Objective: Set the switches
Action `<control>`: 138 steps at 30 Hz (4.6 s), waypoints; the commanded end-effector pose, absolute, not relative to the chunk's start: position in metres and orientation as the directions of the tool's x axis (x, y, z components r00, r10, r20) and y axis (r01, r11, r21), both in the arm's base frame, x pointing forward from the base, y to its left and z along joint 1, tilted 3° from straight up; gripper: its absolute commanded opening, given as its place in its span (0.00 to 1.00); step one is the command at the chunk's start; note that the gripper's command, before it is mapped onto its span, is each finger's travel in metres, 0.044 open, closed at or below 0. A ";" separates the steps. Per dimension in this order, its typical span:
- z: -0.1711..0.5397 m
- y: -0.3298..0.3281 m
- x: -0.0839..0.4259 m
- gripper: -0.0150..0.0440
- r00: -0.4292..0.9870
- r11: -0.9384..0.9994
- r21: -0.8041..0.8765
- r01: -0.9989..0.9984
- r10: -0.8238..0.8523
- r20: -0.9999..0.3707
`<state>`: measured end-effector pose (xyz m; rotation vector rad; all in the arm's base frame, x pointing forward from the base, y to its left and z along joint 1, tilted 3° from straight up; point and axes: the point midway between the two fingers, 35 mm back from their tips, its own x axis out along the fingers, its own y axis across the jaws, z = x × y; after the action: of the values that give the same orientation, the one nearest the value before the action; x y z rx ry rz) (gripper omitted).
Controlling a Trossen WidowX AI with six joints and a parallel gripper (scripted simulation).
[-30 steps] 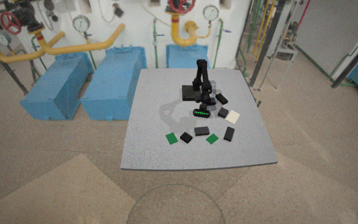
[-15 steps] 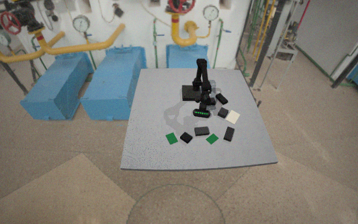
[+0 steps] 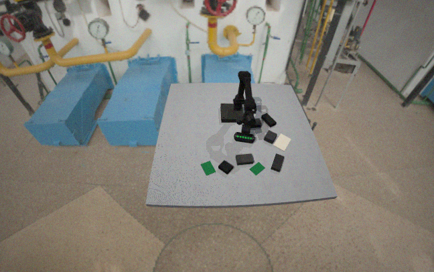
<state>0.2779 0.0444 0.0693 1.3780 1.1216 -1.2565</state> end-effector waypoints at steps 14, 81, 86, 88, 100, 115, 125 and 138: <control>0.119 0.043 0.275 0.70 0.060 -0.152 0.054 0.987 0.037 -0.997; 0.075 -0.022 0.375 0.25 -0.215 -0.142 -0.224 0.964 0.072 -0.974; 0.069 -0.022 0.375 0.25 -0.215 -0.142 -0.224 0.964 0.072 -0.974; 0.066 -0.022 0.376 0.25 -0.215 -0.142 -0.224 0.964 0.072 -0.974; 0.046 -0.021 0.378 0.25 -0.215 -0.142 -0.224 0.964 0.072 -0.974; 0.023 -0.021 0.379 0.25 -0.215 -0.142 -0.224 0.964 0.072 -0.974; 0.022 -0.020 0.377 0.25 -0.216 -0.142 -0.224 0.964 0.072 -0.974; 0.022 -0.019 0.372 0.25 -0.216 -0.142 -0.224 0.964 0.072 -0.974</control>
<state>0.3727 -0.0205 0.0198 1.2410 1.3426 -1.4676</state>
